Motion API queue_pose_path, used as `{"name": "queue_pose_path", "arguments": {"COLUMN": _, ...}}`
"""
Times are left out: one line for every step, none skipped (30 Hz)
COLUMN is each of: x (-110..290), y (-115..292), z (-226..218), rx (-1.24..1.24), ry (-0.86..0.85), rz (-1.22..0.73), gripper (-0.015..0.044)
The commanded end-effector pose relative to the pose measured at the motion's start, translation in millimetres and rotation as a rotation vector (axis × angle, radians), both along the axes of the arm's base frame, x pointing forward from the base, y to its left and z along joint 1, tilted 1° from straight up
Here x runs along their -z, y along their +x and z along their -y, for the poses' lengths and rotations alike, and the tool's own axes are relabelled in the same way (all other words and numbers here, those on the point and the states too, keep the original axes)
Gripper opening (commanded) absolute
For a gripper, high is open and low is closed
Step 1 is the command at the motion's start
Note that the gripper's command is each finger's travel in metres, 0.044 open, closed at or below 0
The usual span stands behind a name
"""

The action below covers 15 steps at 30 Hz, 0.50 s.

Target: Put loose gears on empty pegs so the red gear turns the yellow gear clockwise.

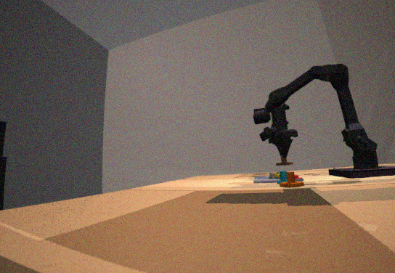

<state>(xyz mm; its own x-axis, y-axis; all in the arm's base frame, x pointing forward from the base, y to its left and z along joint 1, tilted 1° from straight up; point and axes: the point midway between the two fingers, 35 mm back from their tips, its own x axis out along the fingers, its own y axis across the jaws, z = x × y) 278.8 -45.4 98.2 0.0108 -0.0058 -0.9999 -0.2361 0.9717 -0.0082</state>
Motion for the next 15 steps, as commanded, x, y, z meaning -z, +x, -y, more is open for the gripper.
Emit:
{"name": "queue_pose_path", "arguments": {"x": 6, "y": -1, "z": 0, "rx": -0.049, "ry": -0.002, "rz": -0.006, "gripper": 0.0}}
{"name": "queue_pose_path", "arguments": {"x": 8, "y": -1, "z": 0, "rx": -0.06, "ry": -0.002, "rz": -0.006, "gripper": 0.0}}
{"name": "queue_pose_path", "arguments": {"x": 10, "y": -2, "z": 0, "rx": -0.07, "ry": -0.002, "rz": -0.007, "gripper": 0.0}}
{"name": "queue_pose_path", "arguments": {"x": 11, "y": -2, "z": 0, "rx": -0.078, "ry": -0.002, "rz": -0.007, "gripper": 0.0}}
{"name": "queue_pose_path", "arguments": {"x": 13, "y": -2, "z": 1, "rx": -0.084, "ry": -0.002, "rz": -0.007, "gripper": 0.0}}
{"name": "queue_pose_path", "arguments": {"x": 14, "y": -2, "z": 1, "rx": -0.088, "ry": -0.003, "rz": -0.007, "gripper": 0.0}}
{"name": "queue_pose_path", "arguments": {"x": 16, "y": -2, "z": 1, "rx": -0.09, "ry": -0.003, "rz": -0.007, "gripper": 0.0}}
{"name": "queue_pose_path", "arguments": {"x": 17, "y": -1, "z": 1, "rx": -0.09, "ry": -0.003, "rz": -0.007, "gripper": 0.0}}
{"name": "queue_pose_path", "arguments": {"x": 19, "y": -1, "z": 1, "rx": -0.088, "ry": -0.003, "rz": -0.007, "gripper": 0.0}}
{"name": "queue_pose_path", "arguments": {"x": 20, "y": -1, "z": 1, "rx": -0.083, "ry": -0.003, "rz": -0.007, "gripper": 0.0}}
{"name": "queue_pose_path", "arguments": {"x": 21, "y": -1, "z": 1, "rx": -0.078, "ry": -0.002, "rz": -0.007, "gripper": 0.0}}
{"name": "queue_pose_path", "arguments": {"x": 23, "y": -1, "z": 1, "rx": -0.07, "ry": -0.002, "rz": -0.007, "gripper": 0.0}}
{"name": "queue_pose_path", "arguments": {"x": 24, "y": -1, "z": 1, "rx": -0.061, "ry": -0.002, "rz": -0.006, "gripper": 0.0}}
{"name": "queue_pose_path", "arguments": {"x": 26, "y": -1, "z": 1, "rx": -0.05, "ry": -0.002, "rz": -0.006, "gripper": 0.0}}
{"name": "queue_pose_path", "arguments": {"x": 27, "y": -1, "z": 1, "rx": -0.037, "ry": -0.002, "rz": -0.006, "gripper": 0.0}}
